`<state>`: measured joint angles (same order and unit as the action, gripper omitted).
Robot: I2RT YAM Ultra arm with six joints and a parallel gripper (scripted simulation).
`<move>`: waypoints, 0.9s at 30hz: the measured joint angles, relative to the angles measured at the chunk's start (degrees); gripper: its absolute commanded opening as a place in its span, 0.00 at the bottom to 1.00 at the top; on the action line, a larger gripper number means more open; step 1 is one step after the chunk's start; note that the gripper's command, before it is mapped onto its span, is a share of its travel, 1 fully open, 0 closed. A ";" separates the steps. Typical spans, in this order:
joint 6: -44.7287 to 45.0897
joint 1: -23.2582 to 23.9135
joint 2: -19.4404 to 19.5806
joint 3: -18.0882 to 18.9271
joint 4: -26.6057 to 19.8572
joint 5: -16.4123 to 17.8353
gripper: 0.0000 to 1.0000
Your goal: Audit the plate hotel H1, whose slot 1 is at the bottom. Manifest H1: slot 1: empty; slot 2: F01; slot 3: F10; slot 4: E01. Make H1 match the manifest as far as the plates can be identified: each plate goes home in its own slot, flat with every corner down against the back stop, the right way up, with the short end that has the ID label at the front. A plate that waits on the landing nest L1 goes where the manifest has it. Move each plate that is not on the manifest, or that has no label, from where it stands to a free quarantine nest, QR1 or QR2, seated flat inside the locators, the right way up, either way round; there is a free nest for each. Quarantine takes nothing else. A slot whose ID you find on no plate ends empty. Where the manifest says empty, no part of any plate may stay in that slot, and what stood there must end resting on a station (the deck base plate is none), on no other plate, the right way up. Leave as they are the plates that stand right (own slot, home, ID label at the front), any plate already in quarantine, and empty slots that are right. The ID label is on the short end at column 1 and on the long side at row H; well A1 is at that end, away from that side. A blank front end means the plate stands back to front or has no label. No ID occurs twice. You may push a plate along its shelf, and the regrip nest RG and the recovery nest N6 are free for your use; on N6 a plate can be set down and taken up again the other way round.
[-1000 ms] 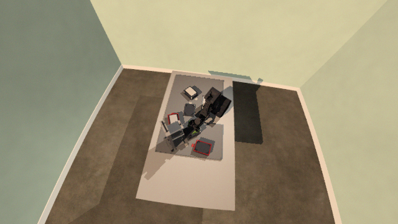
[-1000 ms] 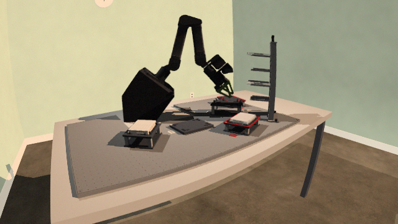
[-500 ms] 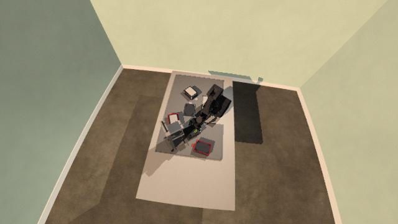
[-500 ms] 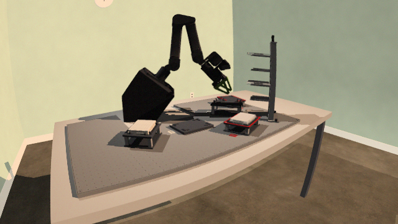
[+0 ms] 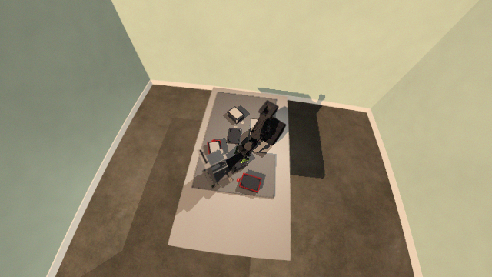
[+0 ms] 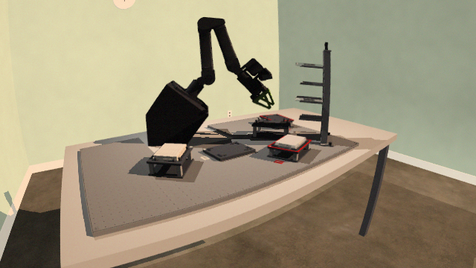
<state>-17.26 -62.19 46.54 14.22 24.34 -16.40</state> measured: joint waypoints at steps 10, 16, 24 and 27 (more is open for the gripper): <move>-0.37 -2.19 -7.30 -1.11 -5.97 -1.99 1.00; -0.50 -3.13 -9.94 -1.14 -8.87 -3.02 1.00; -0.55 -3.17 -13.31 -0.92 -13.40 -3.43 1.00; -0.59 -3.17 -15.74 0.22 -16.17 -3.56 1.00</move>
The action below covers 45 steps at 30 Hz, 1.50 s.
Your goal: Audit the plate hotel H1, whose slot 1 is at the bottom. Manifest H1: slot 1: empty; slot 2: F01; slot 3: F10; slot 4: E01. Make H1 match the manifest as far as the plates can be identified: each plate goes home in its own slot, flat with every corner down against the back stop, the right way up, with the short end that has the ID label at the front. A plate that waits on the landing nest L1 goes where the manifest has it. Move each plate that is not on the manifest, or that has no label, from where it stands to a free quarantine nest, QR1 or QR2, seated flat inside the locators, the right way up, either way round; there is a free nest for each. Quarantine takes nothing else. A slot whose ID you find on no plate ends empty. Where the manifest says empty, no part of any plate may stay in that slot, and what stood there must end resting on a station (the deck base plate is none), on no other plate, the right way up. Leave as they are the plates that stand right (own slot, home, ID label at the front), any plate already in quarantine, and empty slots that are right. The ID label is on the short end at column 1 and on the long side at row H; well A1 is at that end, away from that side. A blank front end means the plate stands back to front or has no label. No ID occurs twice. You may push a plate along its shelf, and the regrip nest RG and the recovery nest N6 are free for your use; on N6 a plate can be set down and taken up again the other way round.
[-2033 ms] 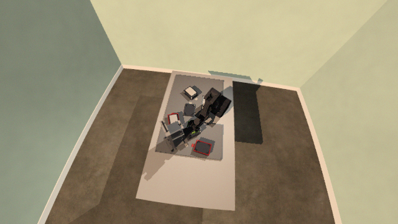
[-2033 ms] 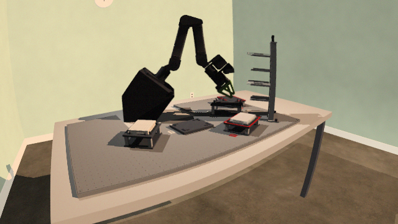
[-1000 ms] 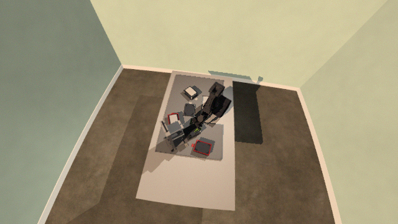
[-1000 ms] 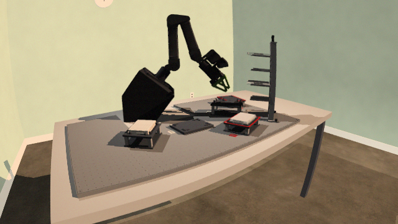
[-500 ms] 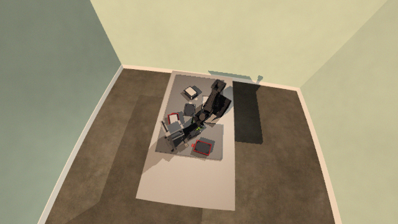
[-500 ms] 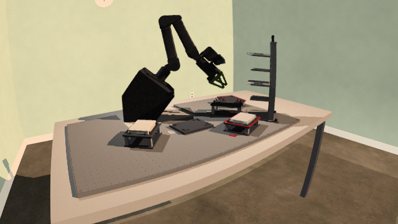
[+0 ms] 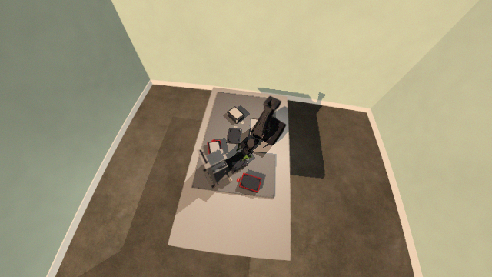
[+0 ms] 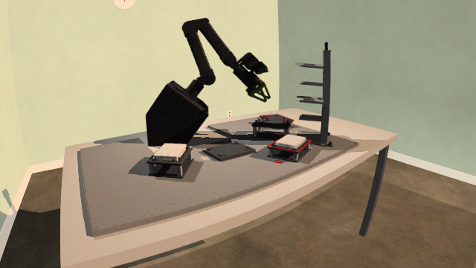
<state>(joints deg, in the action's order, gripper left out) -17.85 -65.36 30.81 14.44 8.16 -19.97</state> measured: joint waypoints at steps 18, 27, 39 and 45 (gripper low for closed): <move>-0.24 -1.79 -9.22 7.74 -16.31 -1.55 1.00; -0.42 -2.80 -11.47 11.43 -23.34 -2.40 1.00; 0.74 7.67 -14.88 12.98 -28.04 4.39 1.00; 2.95 25.59 -17.00 11.47 -29.33 18.53 1.00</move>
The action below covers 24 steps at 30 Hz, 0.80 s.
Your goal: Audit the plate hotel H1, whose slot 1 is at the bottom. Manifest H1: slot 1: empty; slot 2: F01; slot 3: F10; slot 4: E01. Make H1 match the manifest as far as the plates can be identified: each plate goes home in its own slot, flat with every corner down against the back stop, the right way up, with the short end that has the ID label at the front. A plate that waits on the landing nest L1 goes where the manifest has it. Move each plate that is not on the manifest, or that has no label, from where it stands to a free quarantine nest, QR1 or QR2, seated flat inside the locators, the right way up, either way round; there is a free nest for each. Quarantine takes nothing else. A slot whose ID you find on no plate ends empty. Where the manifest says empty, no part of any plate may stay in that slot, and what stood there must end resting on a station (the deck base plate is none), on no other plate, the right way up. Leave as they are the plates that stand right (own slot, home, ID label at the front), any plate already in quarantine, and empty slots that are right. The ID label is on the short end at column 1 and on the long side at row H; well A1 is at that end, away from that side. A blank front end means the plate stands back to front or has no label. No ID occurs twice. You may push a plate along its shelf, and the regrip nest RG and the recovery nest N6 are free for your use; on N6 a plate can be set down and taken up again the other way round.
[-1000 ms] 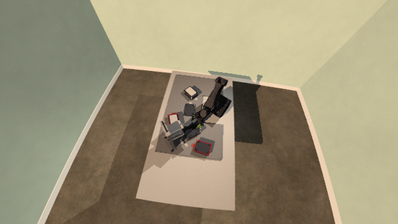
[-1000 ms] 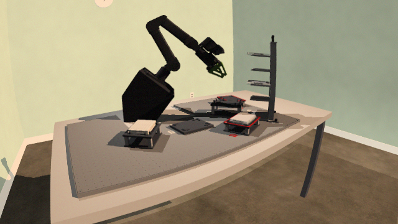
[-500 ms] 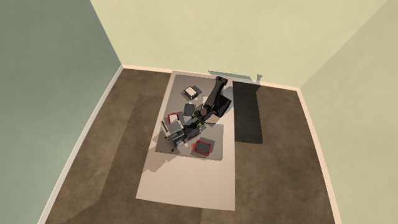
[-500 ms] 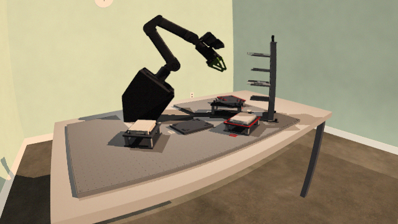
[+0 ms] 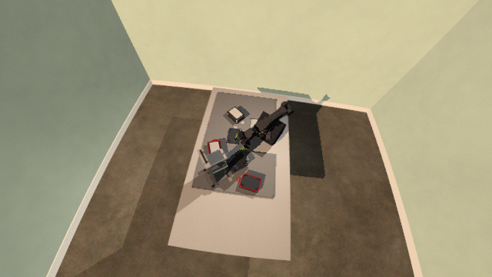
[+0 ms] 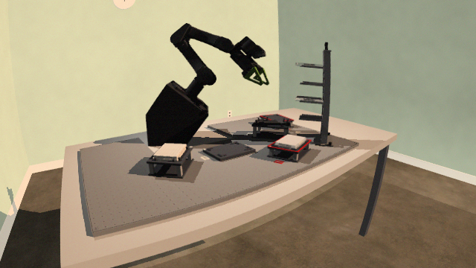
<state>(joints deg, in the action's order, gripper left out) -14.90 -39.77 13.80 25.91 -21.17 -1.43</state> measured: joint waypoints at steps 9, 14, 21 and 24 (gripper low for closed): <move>3.67 22.01 -0.04 -1.42 0.11 22.69 1.00; 5.92 33.81 1.81 -2.23 1.40 34.01 1.00; 9.62 47.08 6.45 -3.34 3.50 47.80 1.00; 11.04 50.60 8.46 -3.80 4.63 51.82 1.00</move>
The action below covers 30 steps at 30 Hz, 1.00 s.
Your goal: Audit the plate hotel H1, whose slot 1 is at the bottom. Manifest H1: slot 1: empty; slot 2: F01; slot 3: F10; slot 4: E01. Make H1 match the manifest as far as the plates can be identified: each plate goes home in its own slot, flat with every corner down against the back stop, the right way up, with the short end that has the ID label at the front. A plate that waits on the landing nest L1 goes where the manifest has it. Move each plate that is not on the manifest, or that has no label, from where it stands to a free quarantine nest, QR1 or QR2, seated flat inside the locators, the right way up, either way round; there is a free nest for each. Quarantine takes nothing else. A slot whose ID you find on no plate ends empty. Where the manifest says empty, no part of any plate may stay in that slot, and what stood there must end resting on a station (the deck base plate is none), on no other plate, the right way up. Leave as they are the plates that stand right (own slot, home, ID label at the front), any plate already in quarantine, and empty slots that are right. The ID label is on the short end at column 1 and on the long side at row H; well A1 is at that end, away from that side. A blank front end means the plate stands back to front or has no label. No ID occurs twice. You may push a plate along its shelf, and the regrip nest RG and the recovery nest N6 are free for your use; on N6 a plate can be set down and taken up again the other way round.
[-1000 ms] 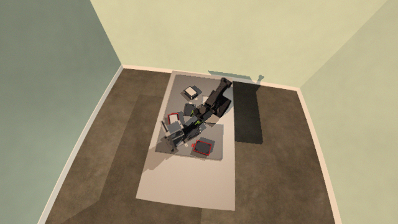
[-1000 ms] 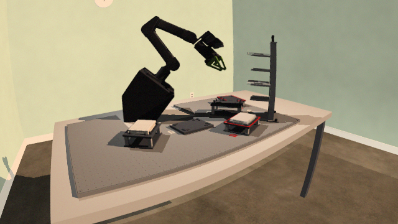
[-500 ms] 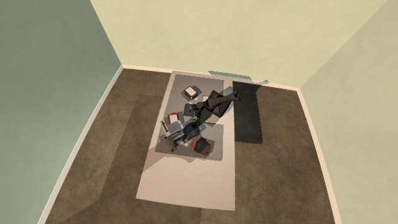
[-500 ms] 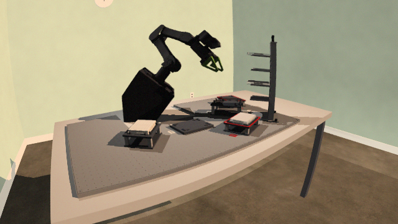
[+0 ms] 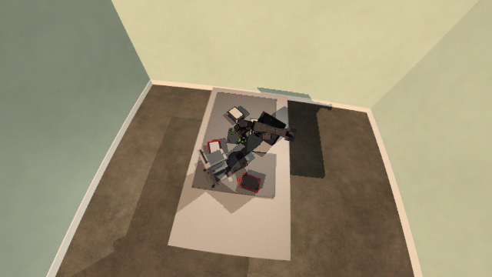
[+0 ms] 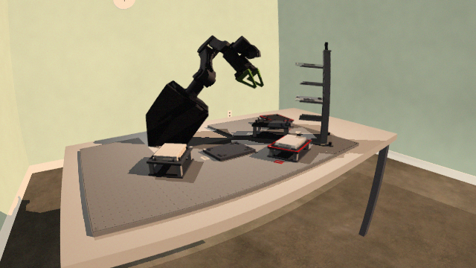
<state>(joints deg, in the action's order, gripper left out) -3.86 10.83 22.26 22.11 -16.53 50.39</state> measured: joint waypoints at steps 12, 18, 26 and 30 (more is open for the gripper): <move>1.27 9.22 2.25 -0.76 0.63 6.93 1.00; 0.46 12.37 3.17 -1.40 -0.37 7.15 1.00; -0.81 16.39 5.11 -1.36 -1.22 6.56 1.00; -1.62 18.27 6.47 -1.36 -1.53 5.77 1.00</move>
<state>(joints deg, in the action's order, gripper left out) -5.48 29.10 28.73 20.75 -18.06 56.16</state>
